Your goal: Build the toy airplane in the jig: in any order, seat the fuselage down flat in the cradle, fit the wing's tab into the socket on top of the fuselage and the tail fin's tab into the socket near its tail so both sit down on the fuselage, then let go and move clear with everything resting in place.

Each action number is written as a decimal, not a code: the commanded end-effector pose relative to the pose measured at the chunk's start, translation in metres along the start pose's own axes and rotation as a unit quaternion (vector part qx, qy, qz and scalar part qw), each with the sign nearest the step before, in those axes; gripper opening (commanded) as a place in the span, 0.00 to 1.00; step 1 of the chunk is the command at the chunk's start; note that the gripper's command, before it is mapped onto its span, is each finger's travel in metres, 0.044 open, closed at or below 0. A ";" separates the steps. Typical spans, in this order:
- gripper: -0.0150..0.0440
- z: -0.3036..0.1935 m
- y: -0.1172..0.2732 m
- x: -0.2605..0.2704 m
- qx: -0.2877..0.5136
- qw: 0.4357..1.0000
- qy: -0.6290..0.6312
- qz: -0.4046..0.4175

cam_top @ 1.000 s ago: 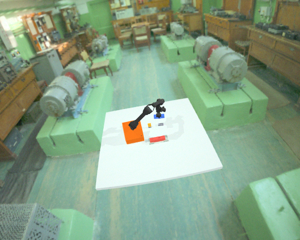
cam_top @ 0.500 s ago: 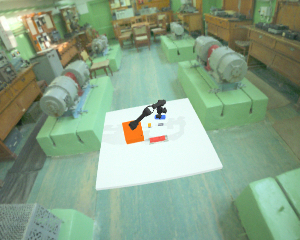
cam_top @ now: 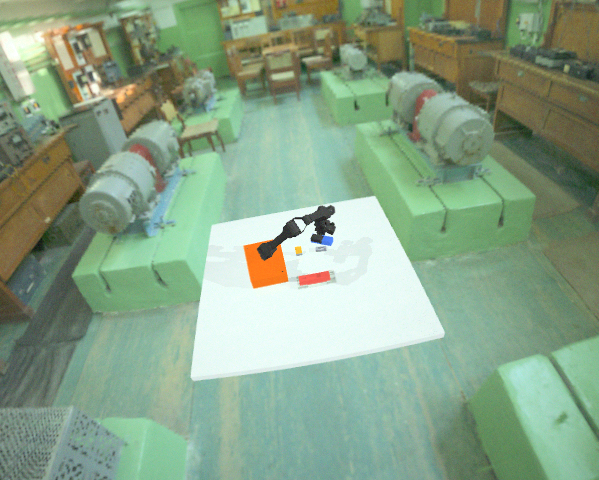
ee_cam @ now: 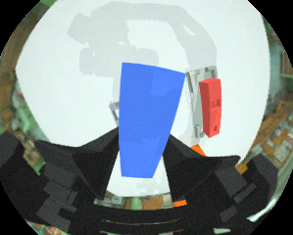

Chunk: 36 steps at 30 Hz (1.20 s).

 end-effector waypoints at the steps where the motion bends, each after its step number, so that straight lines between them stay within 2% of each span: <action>1: 0.25 0.008 0.000 -0.009 -0.002 1.000 -0.031 0.003; 36: 0.25 0.068 -0.018 -0.106 -0.006 0.950 -0.312 0.004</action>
Point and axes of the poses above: the point midway between the two fingers, 35 mm back from their tips, its own y axis back along the fingers, its own x axis across the jaws, z = x × y, the point moved 8 cm from there along y, back along the fingers, and after that the axes turned 14 degrees about -y, right-handed, at the moved point
